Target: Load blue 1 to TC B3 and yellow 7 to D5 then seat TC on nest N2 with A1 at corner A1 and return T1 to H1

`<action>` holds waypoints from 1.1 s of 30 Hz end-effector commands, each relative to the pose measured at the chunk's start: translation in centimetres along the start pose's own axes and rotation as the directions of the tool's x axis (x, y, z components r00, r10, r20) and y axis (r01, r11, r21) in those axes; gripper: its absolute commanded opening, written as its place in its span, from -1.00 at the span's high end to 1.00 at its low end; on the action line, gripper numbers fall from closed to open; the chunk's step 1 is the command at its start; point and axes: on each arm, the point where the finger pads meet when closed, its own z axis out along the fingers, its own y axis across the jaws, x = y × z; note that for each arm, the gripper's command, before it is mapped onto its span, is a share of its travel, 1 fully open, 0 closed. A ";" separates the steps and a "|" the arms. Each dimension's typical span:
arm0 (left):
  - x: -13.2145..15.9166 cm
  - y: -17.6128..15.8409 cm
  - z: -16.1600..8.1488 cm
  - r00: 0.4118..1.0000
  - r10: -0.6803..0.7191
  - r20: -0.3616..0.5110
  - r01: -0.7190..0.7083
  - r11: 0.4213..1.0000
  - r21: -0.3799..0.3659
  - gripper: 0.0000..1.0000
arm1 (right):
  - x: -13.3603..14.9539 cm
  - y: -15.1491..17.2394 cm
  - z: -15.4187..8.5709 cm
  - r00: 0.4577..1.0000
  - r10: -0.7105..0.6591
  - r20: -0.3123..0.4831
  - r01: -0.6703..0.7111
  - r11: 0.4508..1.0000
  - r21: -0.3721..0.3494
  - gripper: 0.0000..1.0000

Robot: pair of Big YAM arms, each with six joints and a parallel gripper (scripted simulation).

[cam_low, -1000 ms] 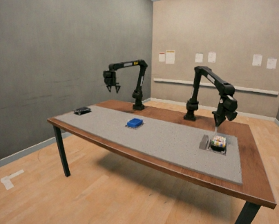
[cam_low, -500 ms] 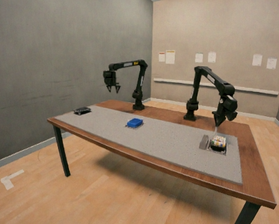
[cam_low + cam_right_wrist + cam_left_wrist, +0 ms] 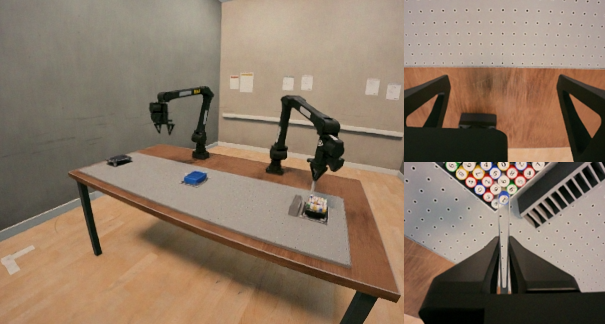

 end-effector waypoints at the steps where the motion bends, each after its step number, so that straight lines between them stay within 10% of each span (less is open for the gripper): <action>1: -1.9 0.4 -4.6 0.996 -0.005 0.084 0.004 1.000 0.018 0.82 | -0.8 -0.1 -1.2 0.999 0.013 0.032 -0.013 1.000 0.008 -1.00; 33: -0.8 0.5 -7.8 0.999 -0.006 0.045 0.006 1.000 0.012 0.82 | -0.8 -0.1 -1.2 0.999 0.013 0.032 -0.013 1.000 0.008 -1.00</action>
